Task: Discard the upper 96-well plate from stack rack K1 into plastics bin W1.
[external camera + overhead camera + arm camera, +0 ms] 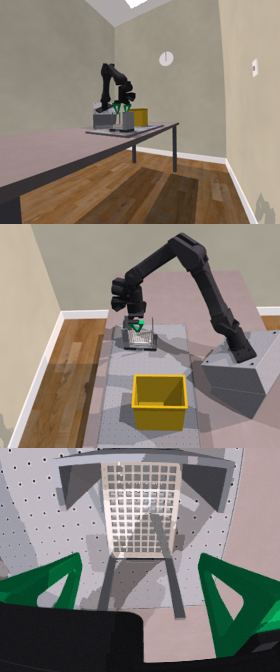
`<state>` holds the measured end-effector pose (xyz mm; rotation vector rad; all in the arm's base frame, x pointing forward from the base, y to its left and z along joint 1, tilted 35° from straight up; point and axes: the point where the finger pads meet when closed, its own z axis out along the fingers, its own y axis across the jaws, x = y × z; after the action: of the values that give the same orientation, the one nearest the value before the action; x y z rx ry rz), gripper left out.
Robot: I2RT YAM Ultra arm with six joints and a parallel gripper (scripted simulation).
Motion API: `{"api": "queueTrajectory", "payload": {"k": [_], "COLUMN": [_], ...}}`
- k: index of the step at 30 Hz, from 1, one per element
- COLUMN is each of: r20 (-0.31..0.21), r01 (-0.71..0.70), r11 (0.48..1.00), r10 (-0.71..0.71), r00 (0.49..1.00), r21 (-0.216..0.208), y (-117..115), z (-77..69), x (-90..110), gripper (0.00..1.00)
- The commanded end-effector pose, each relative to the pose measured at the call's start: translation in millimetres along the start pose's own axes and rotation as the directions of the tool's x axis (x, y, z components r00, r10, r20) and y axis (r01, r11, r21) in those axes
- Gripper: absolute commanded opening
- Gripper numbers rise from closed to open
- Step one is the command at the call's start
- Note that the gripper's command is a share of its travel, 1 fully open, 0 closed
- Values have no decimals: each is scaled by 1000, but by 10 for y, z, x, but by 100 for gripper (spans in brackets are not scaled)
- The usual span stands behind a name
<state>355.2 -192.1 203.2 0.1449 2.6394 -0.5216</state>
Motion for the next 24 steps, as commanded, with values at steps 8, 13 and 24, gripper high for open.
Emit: {"api": "queueTrajectory", "payload": {"k": [8, 13, 24], "r20": [39, 39, 39], "r01": [-4, -4, -4], "r11": [1000, 1000, 1000], "r10": [4, 3, 3], "r00": [999, 999, 999], "r21": [6, 6, 6], "y": [-23, -23, -24], "z": [63, 147, 297], "x": [-92, -95, -100], "gripper": [100, 100, 100]}}
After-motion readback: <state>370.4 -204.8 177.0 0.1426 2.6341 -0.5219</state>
